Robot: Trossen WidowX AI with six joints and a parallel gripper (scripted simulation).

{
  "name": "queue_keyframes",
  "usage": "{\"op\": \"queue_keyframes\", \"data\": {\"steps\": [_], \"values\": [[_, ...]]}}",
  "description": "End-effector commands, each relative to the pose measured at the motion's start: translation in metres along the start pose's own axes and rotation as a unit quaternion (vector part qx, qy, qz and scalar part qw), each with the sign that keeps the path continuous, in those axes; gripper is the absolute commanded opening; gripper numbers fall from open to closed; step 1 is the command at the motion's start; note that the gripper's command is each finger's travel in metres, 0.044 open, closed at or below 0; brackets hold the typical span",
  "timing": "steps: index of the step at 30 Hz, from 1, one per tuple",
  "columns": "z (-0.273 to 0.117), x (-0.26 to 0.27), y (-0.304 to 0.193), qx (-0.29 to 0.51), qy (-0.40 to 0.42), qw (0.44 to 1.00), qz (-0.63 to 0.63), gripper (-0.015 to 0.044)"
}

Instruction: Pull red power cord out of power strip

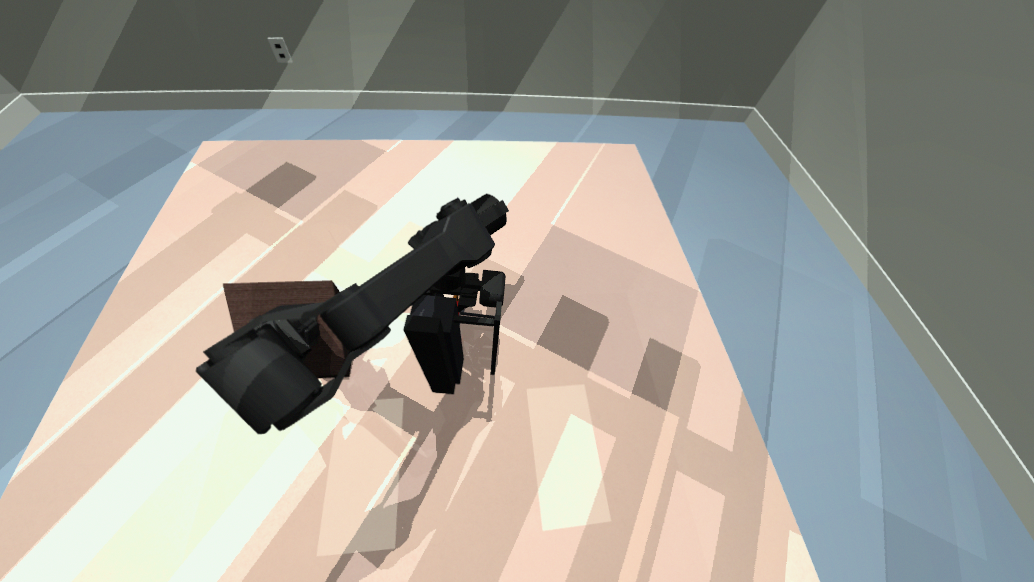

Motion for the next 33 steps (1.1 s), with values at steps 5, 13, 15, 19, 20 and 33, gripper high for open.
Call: {"op": "queue_keyframes", "data": {"steps": [5, 13, 15, 19, 20, 33], "values": [[-0.007, 0.000, 0.024, -0.023, -0.002, 1.000, 0.002, 0.0000], [-0.009, 0.001, 0.036, -0.023, -0.003, 1.000, 0.002, 0.0000], [-0.010, 0.001, 0.040, -0.023, -0.003, 1.000, 0.002, 0.0000], [-0.012, 0.002, 0.046, -0.023, -0.003, 1.000, 0.002, 0.0000], [-0.012, 0.002, 0.048, -0.023, -0.003, 1.000, 0.002, 0.0000], [-0.009, 0.004, 0.048, -0.022, -0.004, 1.000, 0.001, 0.0210]]}}
Point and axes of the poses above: the point midway between the two fingers, 35 mm back from their tips, its own z axis out along the fingers, its own x axis across the jaws, y = z × x, the point moved 9 cm from there along -z, back along the fingers, and after that the axes turned 3 degrees about z, right-handed, at the moved point
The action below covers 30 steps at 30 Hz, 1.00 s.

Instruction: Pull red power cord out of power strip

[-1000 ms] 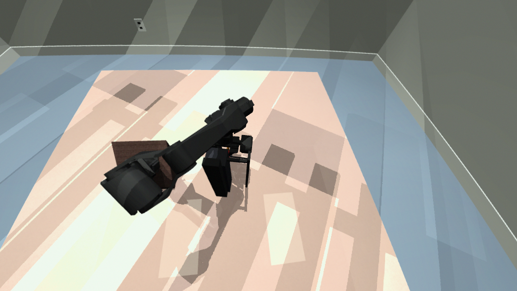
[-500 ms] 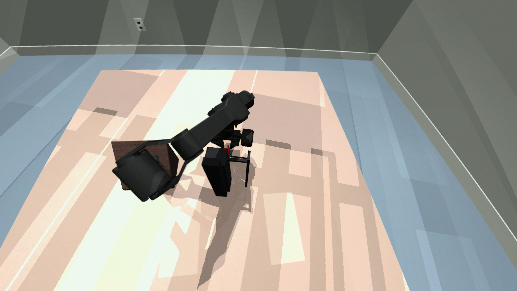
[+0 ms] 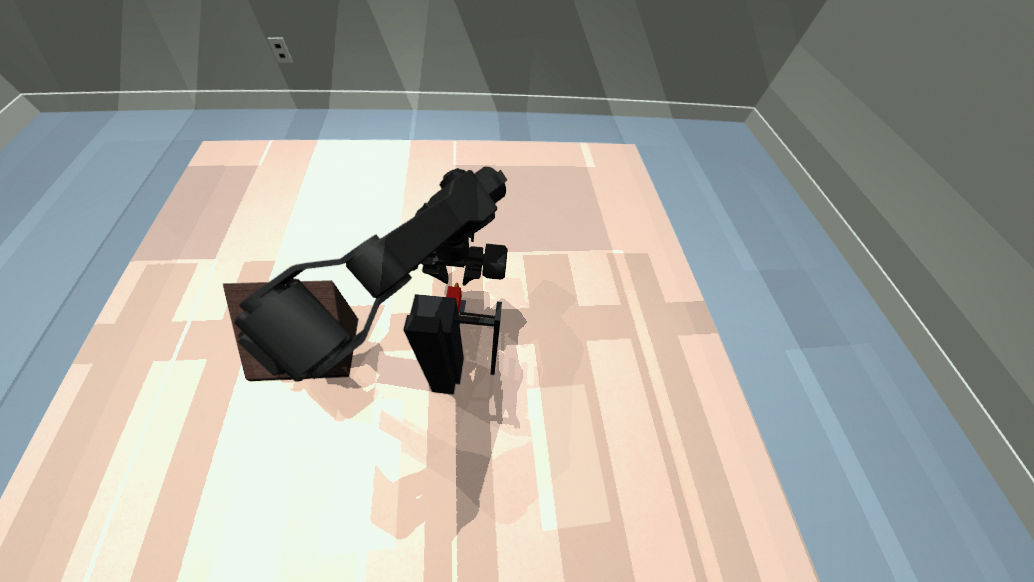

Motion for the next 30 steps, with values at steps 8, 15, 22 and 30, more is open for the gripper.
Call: {"op": "queue_keyframes", "data": {"steps": [8, 15, 22, 30], "values": [[-0.003, -0.001, 0.010, -0.002, -0.001, 1.000, -0.001, 0.0420], [-0.013, 0.003, 0.058, -0.003, -0.001, 1.000, 0.000, 0.0440], [-0.013, 0.003, 0.058, -0.003, -0.001, 1.000, 0.000, 0.0440], [-0.013, 0.003, 0.058, -0.003, -0.001, 1.000, 0.000, 0.0440]]}}
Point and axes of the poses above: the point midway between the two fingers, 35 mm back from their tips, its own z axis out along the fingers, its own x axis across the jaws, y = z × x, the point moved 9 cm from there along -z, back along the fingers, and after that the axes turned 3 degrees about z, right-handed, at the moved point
